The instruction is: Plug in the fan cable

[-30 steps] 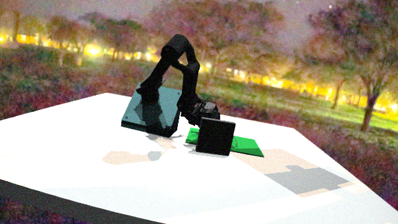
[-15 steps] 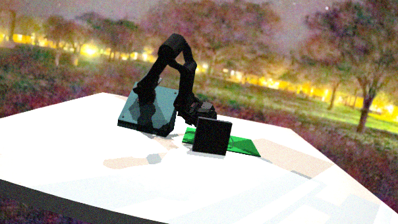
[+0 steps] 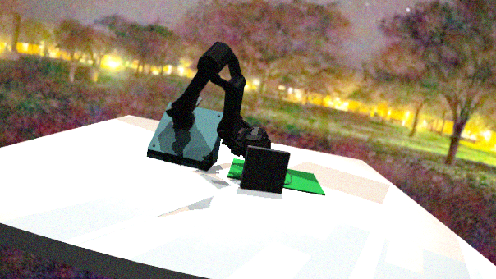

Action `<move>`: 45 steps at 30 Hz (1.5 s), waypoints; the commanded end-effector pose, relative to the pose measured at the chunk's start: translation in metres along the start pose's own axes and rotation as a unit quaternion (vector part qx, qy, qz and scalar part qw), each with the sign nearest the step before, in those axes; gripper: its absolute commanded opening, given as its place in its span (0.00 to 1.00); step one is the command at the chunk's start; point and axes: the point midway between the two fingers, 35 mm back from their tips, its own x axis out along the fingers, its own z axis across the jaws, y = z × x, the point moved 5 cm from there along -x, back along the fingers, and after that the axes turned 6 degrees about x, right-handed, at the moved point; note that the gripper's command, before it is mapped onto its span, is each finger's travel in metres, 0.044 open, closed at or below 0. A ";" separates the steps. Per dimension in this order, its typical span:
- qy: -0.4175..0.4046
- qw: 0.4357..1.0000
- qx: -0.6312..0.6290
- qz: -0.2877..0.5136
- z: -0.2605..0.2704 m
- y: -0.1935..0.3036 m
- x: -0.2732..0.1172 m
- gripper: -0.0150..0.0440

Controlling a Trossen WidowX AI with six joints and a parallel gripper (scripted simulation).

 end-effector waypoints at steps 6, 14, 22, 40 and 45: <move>0.000 1.000 0.001 0.000 0.000 0.000 0.000 0.25; 0.000 1.000 0.001 0.000 0.000 0.000 0.000 0.25; 0.000 1.000 0.000 0.000 0.000 0.000 0.000 0.57; 0.000 1.000 0.000 0.000 0.000 0.000 0.000 0.60; 0.000 1.000 0.000 0.000 0.000 0.000 0.000 0.60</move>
